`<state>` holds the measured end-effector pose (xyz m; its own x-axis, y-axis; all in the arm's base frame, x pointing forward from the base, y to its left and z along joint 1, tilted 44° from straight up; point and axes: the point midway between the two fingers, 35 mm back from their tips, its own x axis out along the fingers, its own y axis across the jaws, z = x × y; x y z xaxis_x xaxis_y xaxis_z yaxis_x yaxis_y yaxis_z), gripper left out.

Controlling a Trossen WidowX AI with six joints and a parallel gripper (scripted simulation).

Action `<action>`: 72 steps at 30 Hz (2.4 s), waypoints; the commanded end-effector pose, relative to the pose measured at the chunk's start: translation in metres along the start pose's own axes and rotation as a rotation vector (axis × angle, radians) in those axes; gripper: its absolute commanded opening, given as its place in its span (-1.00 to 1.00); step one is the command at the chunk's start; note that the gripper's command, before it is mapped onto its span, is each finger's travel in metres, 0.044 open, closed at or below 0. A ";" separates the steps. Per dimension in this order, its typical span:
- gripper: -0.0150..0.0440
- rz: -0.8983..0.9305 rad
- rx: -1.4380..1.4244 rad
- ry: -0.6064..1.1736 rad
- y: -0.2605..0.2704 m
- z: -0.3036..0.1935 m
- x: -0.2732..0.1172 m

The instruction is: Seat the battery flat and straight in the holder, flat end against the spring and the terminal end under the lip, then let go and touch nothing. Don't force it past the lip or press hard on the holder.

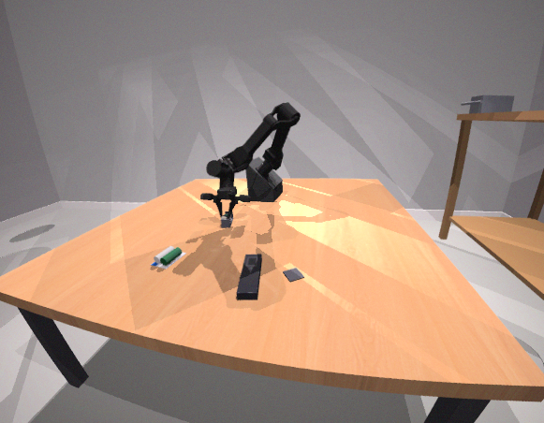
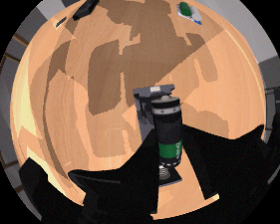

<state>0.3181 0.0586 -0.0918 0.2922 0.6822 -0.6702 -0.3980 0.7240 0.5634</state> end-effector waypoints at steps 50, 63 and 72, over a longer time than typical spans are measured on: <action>-0.22 -0.027 -0.009 0.371 0.009 -0.003 0.004; -0.22 -0.037 -0.013 0.433 0.011 -0.002 0.004; -0.22 -0.045 -0.014 0.448 0.011 -0.002 0.005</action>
<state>0.3194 0.0671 -0.0865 -0.0673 0.5471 -0.8344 -0.4088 0.7477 0.5233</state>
